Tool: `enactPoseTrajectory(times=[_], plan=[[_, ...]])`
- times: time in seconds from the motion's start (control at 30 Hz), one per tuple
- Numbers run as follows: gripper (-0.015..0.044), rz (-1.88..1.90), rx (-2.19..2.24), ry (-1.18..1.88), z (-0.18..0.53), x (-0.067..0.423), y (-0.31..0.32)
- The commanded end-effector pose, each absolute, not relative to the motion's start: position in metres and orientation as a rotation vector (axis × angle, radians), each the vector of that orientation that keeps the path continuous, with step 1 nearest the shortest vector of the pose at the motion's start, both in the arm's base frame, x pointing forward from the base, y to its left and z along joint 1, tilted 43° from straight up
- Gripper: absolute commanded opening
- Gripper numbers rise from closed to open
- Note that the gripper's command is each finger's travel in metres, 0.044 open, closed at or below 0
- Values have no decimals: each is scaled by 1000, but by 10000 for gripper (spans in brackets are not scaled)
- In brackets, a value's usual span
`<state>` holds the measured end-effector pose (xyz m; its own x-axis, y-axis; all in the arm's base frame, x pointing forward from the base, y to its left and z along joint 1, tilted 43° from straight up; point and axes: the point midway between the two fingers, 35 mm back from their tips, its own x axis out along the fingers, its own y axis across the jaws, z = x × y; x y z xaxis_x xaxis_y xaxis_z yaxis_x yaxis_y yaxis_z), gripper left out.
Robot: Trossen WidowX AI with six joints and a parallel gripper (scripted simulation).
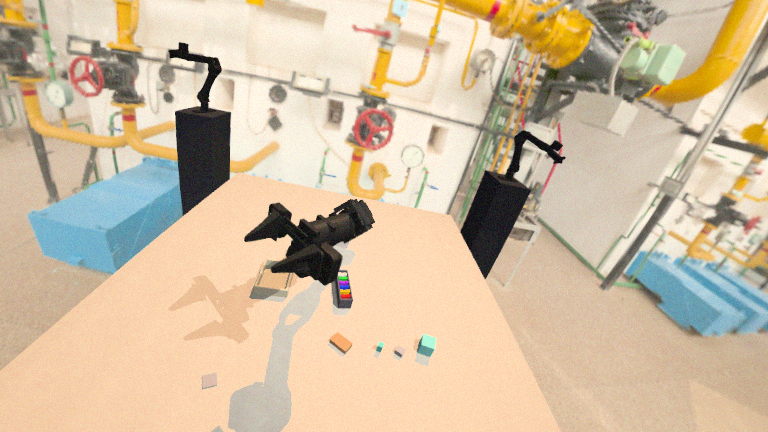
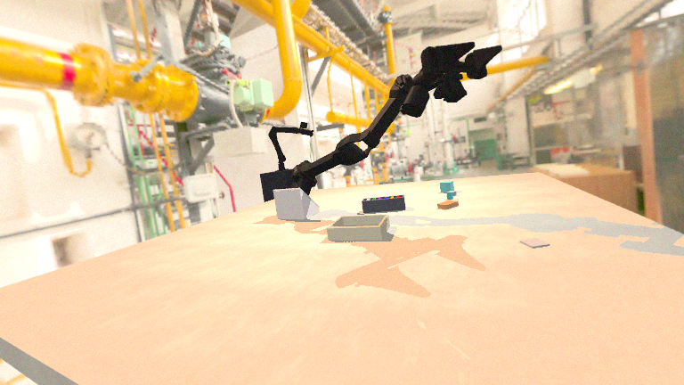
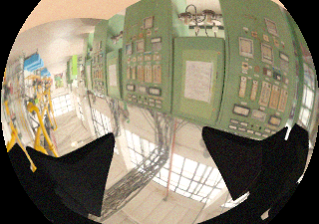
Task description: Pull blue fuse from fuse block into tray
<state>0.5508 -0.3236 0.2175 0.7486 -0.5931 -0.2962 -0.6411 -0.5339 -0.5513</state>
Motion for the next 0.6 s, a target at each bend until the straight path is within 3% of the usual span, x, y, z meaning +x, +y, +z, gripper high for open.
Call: enactPoseTrajectory(times=[0.0, 0.37, 0.57], plan=[[374, 90, -2292, 922, 219, 550, -325], [85, -285, -2323, 990, 327, 476, -391], [73, -528, -2295, 1055, 392, 414, -423]])
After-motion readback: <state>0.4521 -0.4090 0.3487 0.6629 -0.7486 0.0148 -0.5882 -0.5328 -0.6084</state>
